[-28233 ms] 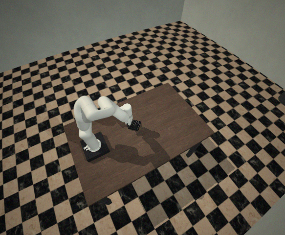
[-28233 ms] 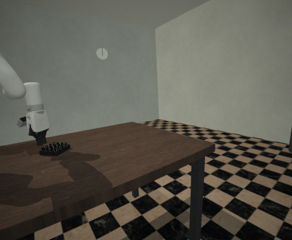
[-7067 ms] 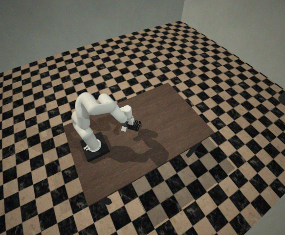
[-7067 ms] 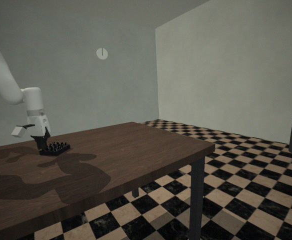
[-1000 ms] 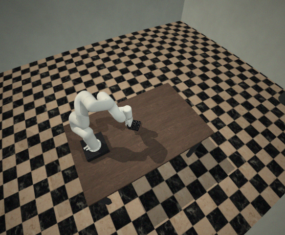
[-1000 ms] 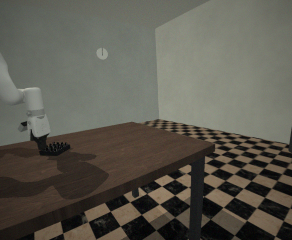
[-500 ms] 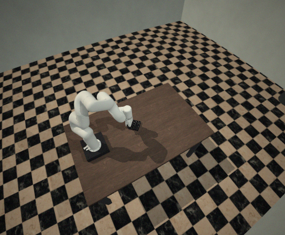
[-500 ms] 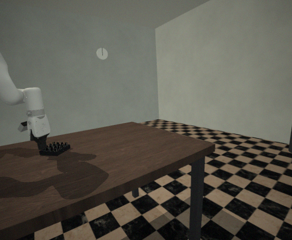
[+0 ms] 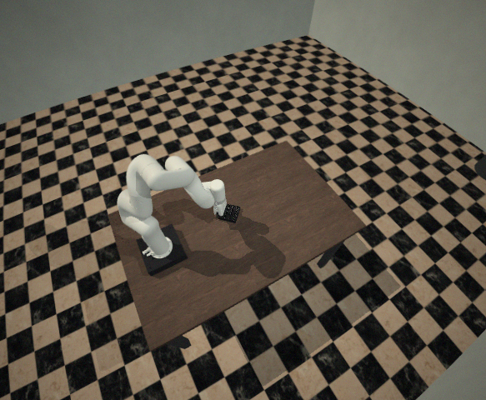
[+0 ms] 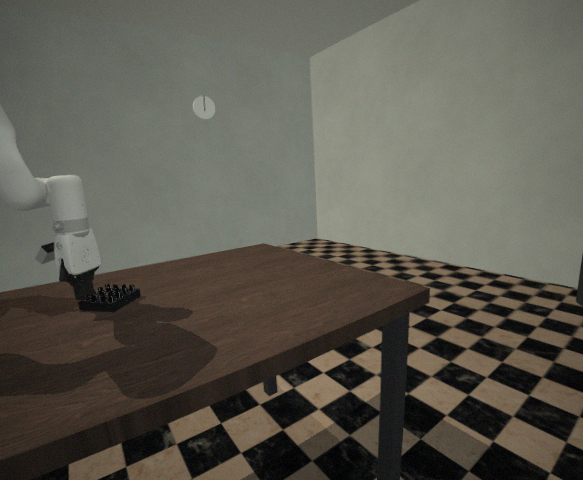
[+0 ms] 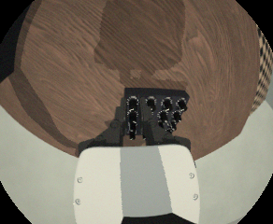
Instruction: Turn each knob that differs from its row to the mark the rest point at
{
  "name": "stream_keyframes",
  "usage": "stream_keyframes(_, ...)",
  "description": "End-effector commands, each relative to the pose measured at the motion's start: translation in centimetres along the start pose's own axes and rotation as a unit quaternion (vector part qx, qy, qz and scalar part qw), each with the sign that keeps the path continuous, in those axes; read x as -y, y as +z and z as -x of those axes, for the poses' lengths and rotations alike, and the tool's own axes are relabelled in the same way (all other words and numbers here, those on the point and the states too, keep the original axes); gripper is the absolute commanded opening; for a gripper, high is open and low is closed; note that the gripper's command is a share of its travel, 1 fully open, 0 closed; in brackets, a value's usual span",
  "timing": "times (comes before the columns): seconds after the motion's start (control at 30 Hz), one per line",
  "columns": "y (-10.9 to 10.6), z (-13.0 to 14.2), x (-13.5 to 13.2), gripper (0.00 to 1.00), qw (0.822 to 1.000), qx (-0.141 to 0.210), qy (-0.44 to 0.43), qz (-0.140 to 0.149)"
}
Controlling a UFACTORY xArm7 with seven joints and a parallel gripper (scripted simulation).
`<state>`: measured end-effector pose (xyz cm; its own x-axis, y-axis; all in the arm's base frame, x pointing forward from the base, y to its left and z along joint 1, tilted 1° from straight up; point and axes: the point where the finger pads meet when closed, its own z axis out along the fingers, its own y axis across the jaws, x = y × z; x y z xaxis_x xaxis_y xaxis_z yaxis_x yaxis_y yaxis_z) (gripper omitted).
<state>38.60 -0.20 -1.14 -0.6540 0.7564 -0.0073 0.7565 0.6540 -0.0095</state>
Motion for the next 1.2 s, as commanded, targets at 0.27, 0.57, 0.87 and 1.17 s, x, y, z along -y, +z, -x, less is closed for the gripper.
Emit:
stream_keyframes(0.27,-0.2,0.1,-0.1,0.19,1.000,0.001,0.000,0.002)
stream_keyframes(0.57,-1.6,0.1,-0.1,0.19,1.000,0.001,0.000,0.002)
stream_keyframes(0.87,-3.6,0.1,-0.1,0.19,1.000,0.001,0.000,0.002)
stream_keyframes(1.17,-3.7,0.1,-0.1,0.19,1.000,0.001,0.000,0.002)
